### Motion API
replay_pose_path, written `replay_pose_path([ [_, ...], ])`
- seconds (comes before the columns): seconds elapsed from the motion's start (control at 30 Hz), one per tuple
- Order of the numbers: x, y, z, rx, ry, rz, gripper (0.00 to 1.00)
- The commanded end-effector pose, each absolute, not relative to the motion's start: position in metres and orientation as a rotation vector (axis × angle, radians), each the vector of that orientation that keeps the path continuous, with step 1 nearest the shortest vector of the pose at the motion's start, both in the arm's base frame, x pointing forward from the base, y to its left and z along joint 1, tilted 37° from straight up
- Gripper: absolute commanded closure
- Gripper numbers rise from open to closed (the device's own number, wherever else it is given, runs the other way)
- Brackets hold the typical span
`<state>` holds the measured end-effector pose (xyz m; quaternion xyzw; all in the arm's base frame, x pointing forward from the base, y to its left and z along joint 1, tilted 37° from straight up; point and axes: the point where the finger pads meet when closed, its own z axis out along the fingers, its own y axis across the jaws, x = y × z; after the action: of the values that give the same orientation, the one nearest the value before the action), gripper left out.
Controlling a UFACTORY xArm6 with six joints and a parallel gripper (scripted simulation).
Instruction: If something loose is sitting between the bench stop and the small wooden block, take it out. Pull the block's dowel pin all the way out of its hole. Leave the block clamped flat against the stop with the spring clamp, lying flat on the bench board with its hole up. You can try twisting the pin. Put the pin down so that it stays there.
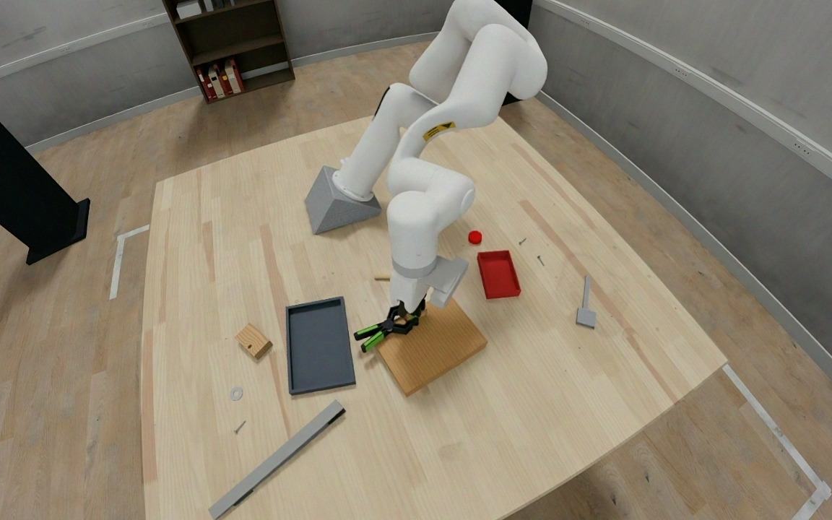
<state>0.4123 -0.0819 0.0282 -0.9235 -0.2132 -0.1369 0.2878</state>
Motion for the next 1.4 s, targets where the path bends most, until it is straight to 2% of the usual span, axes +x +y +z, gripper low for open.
replay_pose_path([
  [0.0,0.4134,-0.0832,0.0294,-2.462,-0.61,-0.383,1.0],
  [0.9,0.4134,-0.0834,0.0297,-2.414,-0.836,-0.453,1.0],
  [1.37,0.4133,-0.0837,0.03,-2.447,-0.689,-0.408,1.0],
])
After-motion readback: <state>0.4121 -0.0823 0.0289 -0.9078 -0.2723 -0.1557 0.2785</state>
